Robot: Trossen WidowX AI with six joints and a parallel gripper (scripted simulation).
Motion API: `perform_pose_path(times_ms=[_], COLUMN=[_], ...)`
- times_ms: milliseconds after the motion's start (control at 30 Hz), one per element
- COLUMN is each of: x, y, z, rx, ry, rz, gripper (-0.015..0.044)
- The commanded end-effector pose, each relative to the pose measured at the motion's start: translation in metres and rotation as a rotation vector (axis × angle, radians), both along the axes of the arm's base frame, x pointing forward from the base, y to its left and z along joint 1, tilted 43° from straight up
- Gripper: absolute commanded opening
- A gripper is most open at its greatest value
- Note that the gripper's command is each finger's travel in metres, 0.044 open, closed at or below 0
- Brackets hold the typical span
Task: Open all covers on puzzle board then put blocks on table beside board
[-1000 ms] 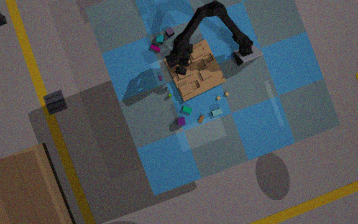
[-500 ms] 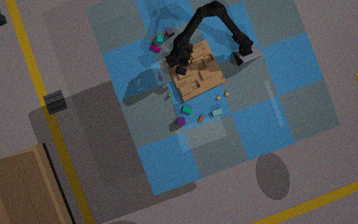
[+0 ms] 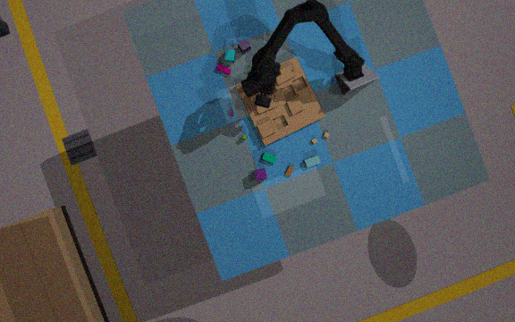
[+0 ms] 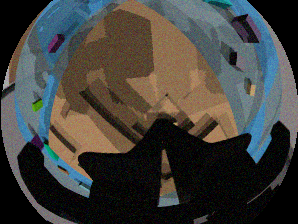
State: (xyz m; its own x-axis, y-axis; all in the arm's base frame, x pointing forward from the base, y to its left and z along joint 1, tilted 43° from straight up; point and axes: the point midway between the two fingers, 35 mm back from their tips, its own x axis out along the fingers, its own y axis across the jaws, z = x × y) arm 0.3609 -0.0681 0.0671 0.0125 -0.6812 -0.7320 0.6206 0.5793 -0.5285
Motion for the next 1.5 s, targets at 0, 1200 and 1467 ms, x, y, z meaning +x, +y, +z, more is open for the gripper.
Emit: perform_pose_path(times_ms=[0, 1200, 1467], x=[-0.005, -0.018, -0.017], y=[0.001, 0.006, 0.018], z=[0.001, 0.002, 0.014], rx=[-0.001, -0.002, 0.0], ry=[-0.007, -0.018, -0.014], rz=[-0.005, -0.007, -0.005], gripper=[0.0, 0.0, 0.0131])
